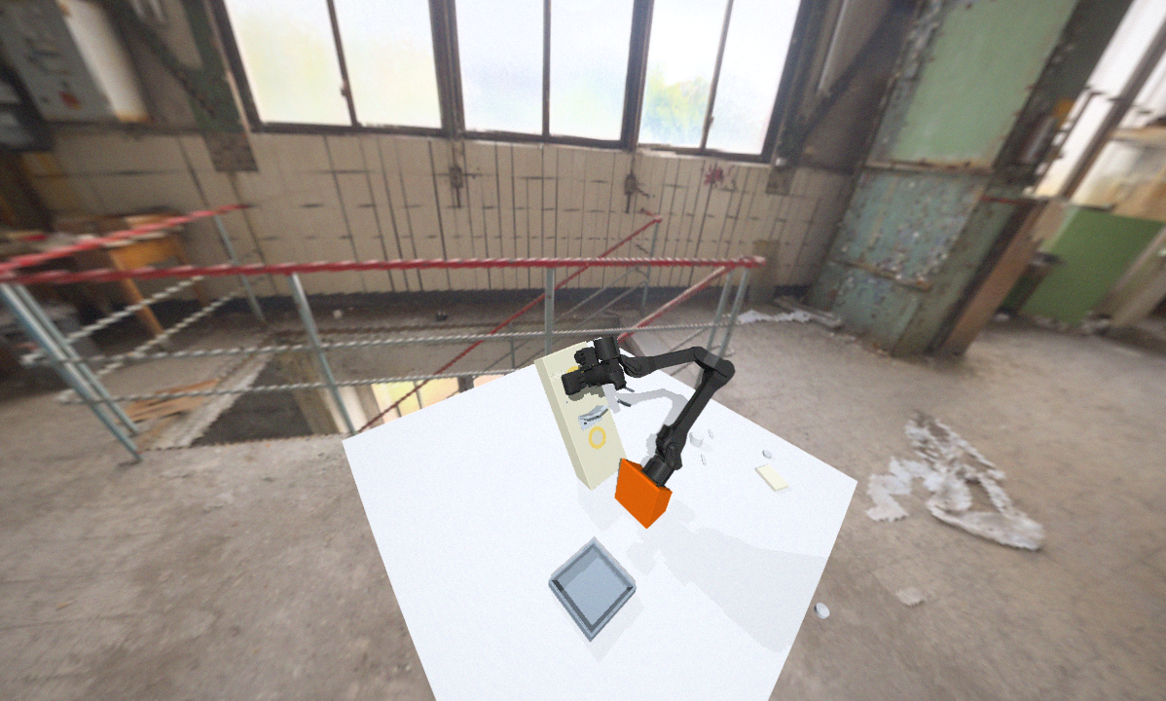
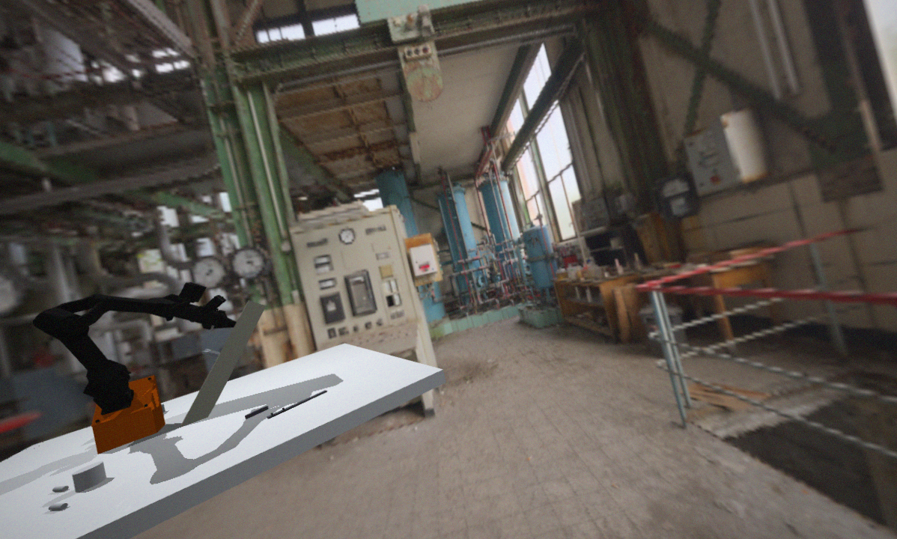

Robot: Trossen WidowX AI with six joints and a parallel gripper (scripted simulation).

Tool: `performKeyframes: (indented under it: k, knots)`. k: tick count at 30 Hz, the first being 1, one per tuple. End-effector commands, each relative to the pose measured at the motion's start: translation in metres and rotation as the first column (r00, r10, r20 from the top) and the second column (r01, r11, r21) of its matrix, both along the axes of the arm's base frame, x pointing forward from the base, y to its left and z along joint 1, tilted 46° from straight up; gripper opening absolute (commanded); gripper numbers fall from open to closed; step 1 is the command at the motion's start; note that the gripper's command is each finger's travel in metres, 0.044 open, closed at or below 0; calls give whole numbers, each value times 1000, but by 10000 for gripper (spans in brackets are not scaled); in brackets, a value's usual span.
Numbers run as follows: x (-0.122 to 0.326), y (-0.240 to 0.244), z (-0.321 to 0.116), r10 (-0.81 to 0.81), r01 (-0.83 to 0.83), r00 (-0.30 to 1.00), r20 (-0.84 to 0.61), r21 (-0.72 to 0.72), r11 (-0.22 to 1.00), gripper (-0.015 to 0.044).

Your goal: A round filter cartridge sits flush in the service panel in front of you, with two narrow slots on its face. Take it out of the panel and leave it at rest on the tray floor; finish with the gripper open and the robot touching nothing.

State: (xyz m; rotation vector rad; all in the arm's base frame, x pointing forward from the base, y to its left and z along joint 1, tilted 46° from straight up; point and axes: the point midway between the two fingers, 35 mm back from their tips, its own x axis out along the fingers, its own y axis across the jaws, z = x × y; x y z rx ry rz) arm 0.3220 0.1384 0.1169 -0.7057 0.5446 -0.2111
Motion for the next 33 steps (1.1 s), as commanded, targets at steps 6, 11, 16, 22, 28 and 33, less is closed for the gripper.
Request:
performKeyframes:
  k: [6,11,16,22,28,33]
  knots:
    - [3,-3,-3,78,-95,992,-98,-183,979,0]
    - [4,-3,-4,128,-178,976,-175,-312,933,0]
    - [5,-4,-4,165,-266,952,-258,-428,864,0]
    - [5,-4,-4,191,-372,913,-361,-545,751,0]
    - [5,-4,-4,195,-476,865,-463,-632,611,0]
    - [5,-4,-4,182,-557,819,-544,-679,478,0]
